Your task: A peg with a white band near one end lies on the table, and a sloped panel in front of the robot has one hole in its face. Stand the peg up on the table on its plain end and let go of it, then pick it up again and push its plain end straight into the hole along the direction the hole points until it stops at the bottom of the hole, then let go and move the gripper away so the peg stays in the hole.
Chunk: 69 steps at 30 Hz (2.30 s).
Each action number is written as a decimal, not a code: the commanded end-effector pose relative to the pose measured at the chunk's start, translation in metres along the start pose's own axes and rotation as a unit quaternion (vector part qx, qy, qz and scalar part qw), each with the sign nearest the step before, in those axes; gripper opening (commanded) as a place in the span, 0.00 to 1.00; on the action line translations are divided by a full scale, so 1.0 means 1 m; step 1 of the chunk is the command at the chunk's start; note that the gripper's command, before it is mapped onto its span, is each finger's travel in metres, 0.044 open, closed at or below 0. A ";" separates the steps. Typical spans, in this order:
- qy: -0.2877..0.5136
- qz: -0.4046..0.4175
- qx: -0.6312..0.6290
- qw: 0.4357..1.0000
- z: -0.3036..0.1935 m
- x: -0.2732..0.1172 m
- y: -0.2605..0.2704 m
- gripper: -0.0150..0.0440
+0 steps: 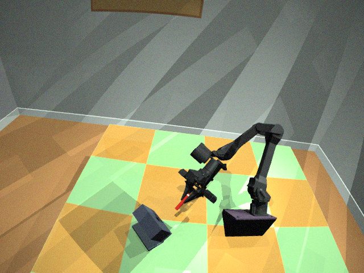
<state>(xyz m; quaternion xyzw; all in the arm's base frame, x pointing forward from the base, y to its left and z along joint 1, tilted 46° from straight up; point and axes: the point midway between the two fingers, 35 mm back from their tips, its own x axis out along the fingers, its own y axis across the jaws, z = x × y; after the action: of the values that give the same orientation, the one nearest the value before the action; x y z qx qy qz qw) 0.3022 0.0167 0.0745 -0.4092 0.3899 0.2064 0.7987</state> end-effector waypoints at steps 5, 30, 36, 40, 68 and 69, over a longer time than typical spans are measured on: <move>-0.011 -0.002 -0.010 1.000 0.004 0.008 -0.001 0.25; -0.043 -0.016 -0.032 0.998 0.014 0.033 -0.008 0.25; -0.049 -0.019 -0.037 0.998 0.016 0.038 -0.009 0.25; -0.052 -0.020 -0.035 0.998 0.016 0.040 -0.009 0.25; -0.061 -0.024 -0.031 0.997 0.019 0.069 -0.011 0.25; -0.061 -0.024 -0.031 0.997 0.019 0.069 -0.011 0.25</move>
<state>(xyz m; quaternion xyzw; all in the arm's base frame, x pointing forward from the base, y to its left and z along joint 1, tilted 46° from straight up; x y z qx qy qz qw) 0.3557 0.0260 0.0293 -0.4294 0.3299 0.2256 0.8099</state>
